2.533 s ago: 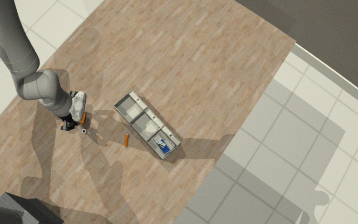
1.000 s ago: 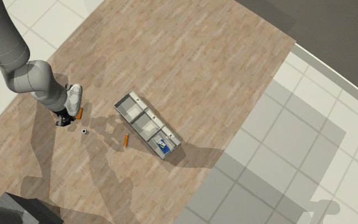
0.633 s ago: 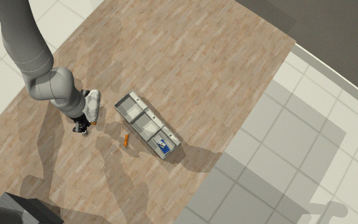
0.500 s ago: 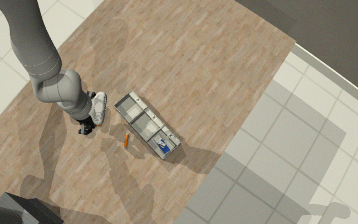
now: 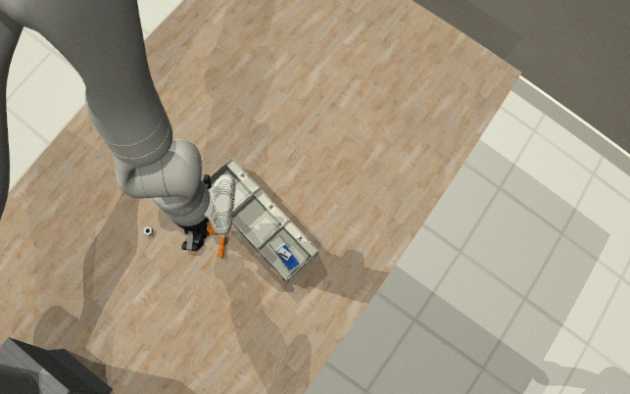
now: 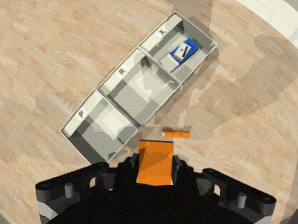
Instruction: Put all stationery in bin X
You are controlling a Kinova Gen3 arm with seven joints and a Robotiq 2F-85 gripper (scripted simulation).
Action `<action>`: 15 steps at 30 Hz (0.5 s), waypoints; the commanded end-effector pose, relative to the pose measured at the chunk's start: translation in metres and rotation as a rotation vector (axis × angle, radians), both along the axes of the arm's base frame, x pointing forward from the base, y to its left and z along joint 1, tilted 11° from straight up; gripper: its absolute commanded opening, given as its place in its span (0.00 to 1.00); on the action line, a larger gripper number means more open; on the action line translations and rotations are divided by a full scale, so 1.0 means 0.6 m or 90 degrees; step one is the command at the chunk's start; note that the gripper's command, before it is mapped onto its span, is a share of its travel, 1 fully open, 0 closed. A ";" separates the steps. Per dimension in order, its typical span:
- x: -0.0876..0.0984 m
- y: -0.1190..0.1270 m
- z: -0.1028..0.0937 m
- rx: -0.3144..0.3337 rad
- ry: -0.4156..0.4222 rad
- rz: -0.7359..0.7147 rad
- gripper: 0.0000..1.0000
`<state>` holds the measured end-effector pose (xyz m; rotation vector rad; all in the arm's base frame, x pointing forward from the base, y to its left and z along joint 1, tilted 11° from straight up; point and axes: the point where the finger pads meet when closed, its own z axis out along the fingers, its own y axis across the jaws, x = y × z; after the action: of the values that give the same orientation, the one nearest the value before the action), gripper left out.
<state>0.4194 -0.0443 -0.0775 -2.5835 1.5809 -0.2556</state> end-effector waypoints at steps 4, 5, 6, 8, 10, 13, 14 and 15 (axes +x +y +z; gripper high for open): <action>0.015 -0.062 0.005 0.004 -0.003 -0.027 0.35; 0.018 -0.072 0.006 0.004 -0.003 -0.027 0.35; 0.021 -0.082 0.006 0.004 -0.003 -0.027 0.35; 0.026 -0.101 0.007 0.004 -0.003 -0.027 0.35; 0.031 -0.120 0.009 0.004 -0.003 -0.027 0.35; 0.032 -0.122 0.009 0.004 -0.003 -0.027 0.35; 0.032 -0.122 0.009 0.004 -0.003 -0.027 0.35; 0.035 -0.132 0.009 0.010 -0.003 -0.059 0.35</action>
<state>0.4392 -0.1066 -0.0730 -2.5555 1.6187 -0.2586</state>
